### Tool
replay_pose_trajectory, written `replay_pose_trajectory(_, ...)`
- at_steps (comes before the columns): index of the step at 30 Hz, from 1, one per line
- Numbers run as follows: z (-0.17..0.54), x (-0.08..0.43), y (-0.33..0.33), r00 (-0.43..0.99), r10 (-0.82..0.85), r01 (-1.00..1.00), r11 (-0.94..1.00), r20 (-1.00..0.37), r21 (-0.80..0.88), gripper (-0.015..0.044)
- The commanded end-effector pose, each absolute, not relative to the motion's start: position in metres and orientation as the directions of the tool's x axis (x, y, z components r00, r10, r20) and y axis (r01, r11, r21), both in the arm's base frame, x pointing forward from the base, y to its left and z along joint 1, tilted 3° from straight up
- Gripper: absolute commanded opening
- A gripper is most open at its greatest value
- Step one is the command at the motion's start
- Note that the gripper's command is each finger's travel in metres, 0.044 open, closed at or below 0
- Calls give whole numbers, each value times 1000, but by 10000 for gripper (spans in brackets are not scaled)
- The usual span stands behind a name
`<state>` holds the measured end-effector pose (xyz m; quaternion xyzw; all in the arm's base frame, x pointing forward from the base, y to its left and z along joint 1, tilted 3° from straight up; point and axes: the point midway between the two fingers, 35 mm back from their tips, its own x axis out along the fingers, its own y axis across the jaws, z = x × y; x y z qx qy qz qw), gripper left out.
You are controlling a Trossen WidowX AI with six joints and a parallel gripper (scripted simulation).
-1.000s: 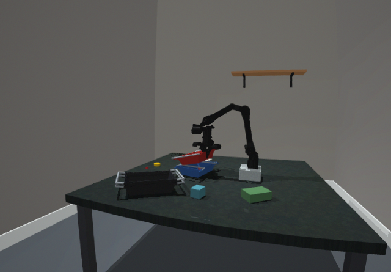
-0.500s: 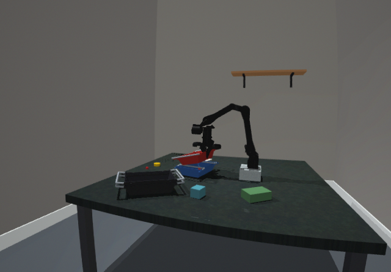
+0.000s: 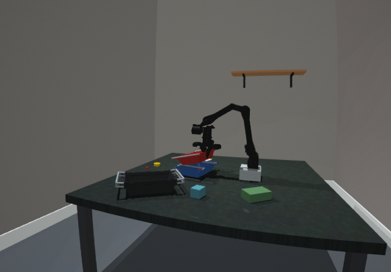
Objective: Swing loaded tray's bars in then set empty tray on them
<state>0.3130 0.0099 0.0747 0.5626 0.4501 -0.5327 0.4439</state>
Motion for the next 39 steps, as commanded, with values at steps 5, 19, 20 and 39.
replay_pose_trajectory(5,63,307,12,4,39,979,-203,-999,-4,0)
replay_pose_trajectory(19,62,306,12,2,40,979,-203,-999,-6,0)
replay_pose_trajectory(20,62,306,12,2,40,979,-203,-999,-6,0)
replay_pose_trajectory(39,62,306,12,2,40,979,-203,-999,-6,0)
